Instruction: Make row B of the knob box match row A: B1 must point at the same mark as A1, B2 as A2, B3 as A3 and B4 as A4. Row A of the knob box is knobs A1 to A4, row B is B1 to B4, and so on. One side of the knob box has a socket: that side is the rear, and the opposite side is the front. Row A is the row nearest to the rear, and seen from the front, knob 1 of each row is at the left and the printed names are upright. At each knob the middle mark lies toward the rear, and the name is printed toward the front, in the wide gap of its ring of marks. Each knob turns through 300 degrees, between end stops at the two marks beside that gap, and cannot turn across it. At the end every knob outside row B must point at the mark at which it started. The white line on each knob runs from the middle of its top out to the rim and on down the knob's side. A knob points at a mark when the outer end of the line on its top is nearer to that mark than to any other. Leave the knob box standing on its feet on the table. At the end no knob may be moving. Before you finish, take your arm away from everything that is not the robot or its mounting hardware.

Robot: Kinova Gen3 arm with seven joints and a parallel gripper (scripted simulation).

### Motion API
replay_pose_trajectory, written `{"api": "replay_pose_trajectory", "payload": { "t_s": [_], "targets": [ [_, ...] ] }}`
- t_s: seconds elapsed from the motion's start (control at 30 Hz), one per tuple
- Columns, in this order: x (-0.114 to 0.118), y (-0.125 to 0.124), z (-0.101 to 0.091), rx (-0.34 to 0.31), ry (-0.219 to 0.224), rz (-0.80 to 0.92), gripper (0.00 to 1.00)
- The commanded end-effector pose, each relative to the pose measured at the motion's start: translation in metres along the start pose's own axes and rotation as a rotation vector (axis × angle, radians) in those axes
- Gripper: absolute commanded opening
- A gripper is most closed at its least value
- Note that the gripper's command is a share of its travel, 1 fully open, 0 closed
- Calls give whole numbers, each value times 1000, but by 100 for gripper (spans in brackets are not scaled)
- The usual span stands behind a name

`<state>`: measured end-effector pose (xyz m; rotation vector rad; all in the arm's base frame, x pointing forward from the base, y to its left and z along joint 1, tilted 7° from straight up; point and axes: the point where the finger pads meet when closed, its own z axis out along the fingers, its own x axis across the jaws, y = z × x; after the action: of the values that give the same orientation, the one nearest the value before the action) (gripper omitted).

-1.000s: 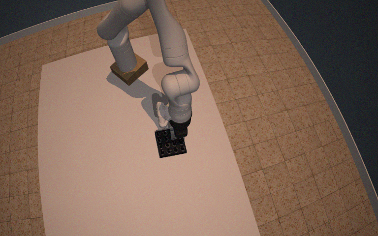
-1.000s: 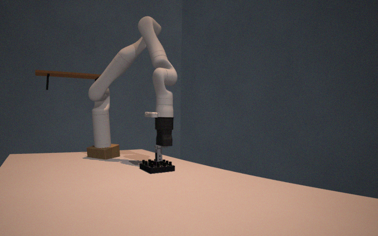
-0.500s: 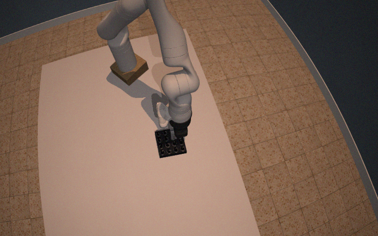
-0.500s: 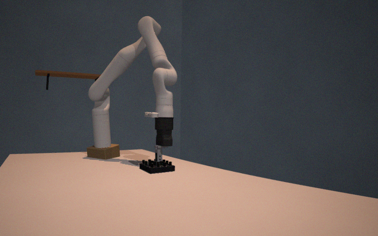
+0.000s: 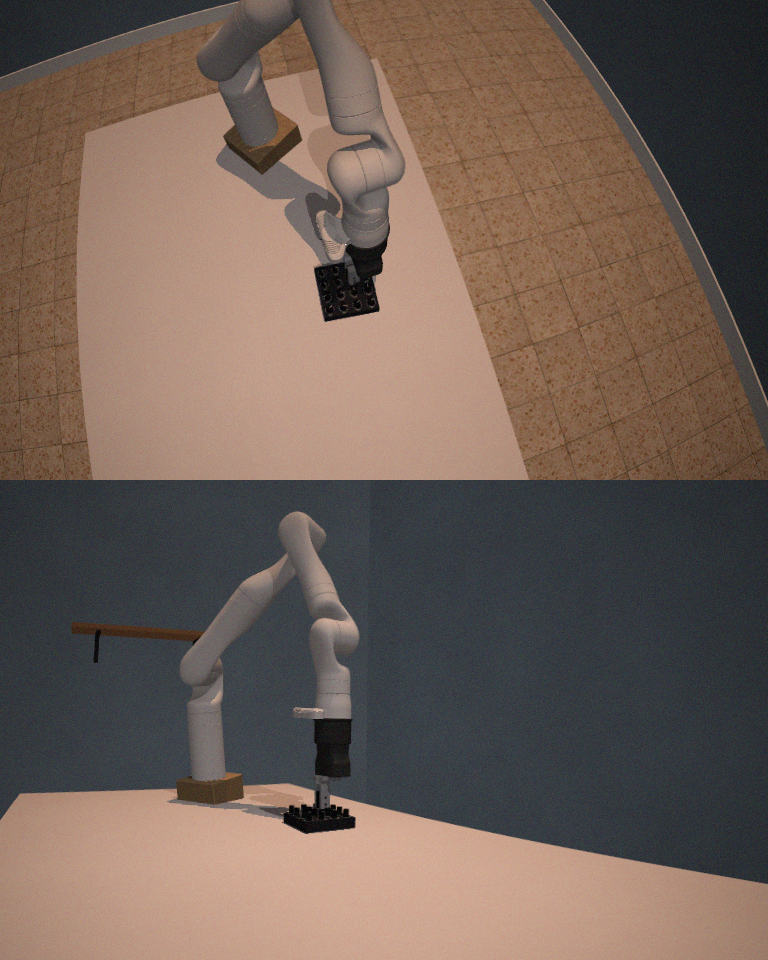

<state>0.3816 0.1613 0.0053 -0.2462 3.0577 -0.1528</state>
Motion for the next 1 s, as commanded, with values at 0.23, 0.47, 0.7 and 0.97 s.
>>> {"api": "replay_pose_trajectory", "payload": {
  "t_s": [0.23, 0.47, 0.7, 0.97],
  "targets": [
    [0, 0, 1, -2, -3, -181, 30],
    [0, 0, 1, -2, -3, -283, 30],
    [0, 0, 1, -1, -4, -441, 30],
    [0, 0, 1, -1, -4, -584, 30]
  ]
}}
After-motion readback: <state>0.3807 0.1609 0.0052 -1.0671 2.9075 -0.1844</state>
